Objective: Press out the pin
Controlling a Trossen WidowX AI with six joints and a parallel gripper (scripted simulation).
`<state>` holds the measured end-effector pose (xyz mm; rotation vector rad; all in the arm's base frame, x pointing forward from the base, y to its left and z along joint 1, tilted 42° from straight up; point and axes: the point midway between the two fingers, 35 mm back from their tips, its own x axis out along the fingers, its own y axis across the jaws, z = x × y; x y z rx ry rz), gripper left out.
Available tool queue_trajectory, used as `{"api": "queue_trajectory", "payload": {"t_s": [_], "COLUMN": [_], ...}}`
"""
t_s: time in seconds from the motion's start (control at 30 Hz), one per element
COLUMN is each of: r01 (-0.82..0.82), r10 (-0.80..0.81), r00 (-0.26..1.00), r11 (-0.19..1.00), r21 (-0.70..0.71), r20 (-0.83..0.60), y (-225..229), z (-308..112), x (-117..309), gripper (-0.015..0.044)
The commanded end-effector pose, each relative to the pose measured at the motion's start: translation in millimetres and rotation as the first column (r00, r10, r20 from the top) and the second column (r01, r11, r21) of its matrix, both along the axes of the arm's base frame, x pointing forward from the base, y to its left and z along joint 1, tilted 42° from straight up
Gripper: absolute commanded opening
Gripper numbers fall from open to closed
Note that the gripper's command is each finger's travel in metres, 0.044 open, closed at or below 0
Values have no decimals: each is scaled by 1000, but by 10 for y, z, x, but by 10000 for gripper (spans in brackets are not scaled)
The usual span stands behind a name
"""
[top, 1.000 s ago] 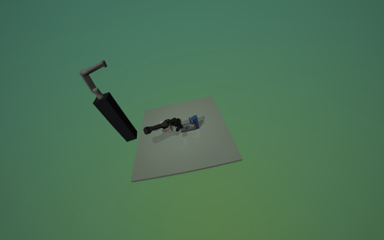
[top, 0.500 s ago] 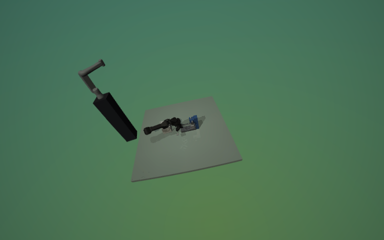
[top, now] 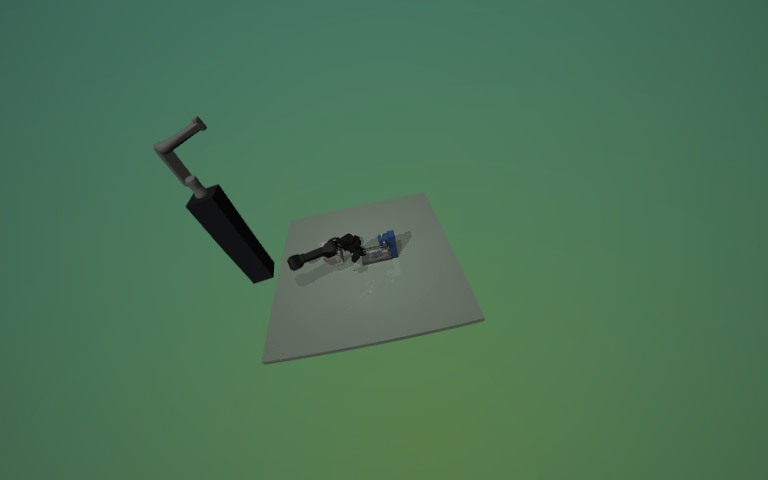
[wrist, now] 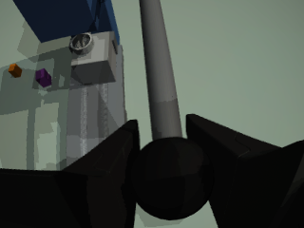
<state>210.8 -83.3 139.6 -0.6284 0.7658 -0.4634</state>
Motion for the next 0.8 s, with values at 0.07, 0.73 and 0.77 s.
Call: {"api": "queue_trajectory", "payload": {"t_s": [0.07,0.73,0.77], "r01": [-12,-12,-12], "r10": [12,12,12], "r00": [1000,1000,1000], "r11": [1000,1000,1000], "r21": [6,6,6], "r20": [7,7,7], "y": [42,88,91], "z": [35,88,90], "x": [19,23,24], "gripper": [0,0,0]}}
